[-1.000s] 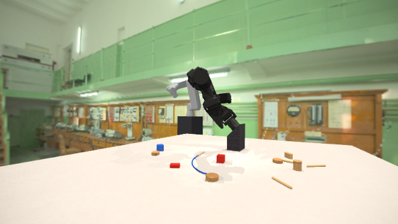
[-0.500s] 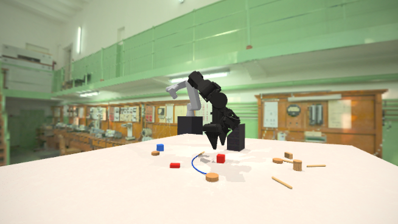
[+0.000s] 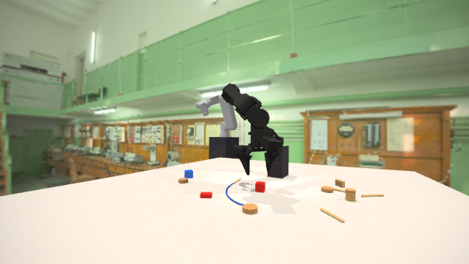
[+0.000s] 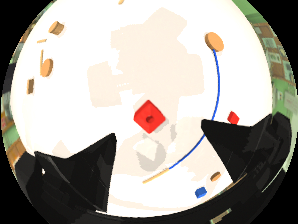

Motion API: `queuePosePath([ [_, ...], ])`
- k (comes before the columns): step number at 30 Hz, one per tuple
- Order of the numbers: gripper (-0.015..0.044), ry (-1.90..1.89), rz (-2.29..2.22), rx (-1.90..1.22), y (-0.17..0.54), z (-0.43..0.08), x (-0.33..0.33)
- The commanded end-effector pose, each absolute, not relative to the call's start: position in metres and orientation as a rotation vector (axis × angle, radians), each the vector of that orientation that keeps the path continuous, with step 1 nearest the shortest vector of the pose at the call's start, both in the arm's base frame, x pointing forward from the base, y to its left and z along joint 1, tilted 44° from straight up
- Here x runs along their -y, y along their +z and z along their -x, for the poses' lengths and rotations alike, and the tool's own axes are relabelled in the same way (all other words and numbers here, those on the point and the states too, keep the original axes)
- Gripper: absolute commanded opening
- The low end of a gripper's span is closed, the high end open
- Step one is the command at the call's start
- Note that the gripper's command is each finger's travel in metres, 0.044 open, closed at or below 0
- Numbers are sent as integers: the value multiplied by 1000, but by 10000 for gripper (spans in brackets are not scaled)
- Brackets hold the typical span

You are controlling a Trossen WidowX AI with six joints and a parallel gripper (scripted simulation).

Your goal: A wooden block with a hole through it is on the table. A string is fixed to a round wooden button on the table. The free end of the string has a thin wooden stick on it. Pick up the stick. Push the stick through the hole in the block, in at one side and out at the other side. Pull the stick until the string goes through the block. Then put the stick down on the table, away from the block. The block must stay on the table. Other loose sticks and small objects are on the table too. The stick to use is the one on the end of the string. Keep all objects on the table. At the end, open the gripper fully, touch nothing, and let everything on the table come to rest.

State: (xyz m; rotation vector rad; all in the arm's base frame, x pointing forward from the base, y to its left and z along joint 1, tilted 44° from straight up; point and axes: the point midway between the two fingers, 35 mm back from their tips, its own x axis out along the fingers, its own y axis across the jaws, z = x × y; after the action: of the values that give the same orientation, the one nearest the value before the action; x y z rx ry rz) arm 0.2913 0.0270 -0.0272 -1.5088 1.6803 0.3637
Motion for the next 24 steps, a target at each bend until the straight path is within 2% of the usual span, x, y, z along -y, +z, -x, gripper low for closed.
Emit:
queuePosePath([
  [1,440,-144,1060,-1597,-24,-290,-29],
  [7,440,-546,632,-1439,-22,-288,-32],
  [24,440,-1103,-102,-1027,-19,-285,-36],
])
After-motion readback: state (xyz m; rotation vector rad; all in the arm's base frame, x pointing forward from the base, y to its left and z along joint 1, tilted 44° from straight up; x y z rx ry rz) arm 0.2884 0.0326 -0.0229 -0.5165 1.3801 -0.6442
